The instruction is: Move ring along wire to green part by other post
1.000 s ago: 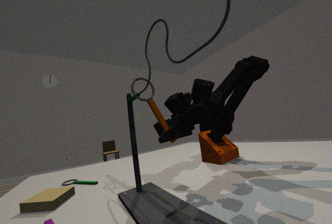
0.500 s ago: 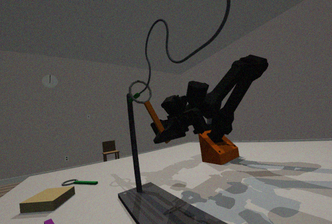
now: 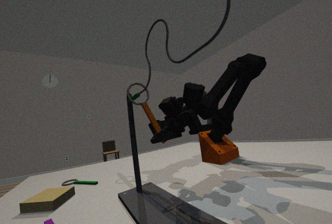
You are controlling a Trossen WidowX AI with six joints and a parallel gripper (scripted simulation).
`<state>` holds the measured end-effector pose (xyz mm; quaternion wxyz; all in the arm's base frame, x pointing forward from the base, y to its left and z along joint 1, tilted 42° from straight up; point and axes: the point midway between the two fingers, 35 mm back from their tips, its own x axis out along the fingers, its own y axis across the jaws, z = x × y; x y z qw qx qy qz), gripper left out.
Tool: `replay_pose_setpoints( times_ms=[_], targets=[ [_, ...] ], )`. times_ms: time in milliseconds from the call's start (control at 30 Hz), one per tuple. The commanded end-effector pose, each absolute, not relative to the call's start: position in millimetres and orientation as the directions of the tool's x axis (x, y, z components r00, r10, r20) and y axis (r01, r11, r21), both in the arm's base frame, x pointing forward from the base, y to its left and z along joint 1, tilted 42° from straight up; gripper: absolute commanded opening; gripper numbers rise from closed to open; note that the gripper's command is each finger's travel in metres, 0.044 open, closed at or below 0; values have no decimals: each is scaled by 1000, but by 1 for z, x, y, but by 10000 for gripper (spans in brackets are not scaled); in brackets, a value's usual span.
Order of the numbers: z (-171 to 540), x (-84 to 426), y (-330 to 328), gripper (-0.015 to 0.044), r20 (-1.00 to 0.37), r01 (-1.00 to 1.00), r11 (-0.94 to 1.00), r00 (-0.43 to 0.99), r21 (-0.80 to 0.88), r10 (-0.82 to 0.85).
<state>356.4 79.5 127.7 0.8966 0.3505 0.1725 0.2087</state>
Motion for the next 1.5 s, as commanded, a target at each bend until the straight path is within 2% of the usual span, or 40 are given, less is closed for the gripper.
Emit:
replay_pose_setpoints(
  times_ms=[0, 1467],
  targets=[
    [124, 356, 77, -150, -165, -256, 668, 851, 699, 498],
    [99, 357, 80, -150, -164, -255, 668, 852, 699, 498]
  ],
)
